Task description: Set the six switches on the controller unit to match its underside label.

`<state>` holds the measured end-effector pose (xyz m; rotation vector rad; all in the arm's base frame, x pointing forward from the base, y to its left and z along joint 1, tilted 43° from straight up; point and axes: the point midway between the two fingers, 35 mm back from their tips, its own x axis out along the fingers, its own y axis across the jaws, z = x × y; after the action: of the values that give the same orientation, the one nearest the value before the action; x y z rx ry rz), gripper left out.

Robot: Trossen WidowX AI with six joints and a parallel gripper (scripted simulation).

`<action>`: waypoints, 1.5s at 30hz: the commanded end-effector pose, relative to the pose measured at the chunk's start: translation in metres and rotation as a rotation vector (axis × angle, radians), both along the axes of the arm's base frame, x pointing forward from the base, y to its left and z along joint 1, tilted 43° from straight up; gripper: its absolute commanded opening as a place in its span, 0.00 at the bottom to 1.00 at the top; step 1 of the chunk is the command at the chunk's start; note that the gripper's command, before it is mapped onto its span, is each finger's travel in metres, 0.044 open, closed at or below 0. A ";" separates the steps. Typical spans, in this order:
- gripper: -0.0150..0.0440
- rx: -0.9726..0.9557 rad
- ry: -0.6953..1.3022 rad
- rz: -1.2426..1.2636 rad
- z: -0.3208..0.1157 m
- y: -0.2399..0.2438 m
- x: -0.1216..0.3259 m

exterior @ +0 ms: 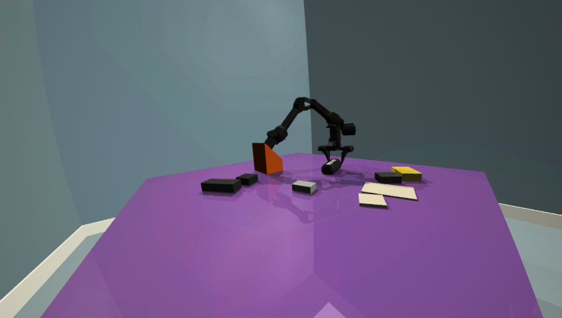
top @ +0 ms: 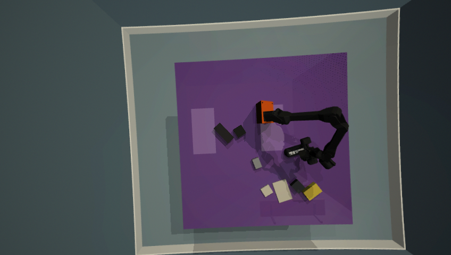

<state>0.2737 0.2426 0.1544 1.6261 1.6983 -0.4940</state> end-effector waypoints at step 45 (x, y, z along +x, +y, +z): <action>0.82 -0.002 -0.006 -0.004 0.015 -0.036 0.003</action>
<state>0.2750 0.2104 0.1671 1.6250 1.6991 -0.4966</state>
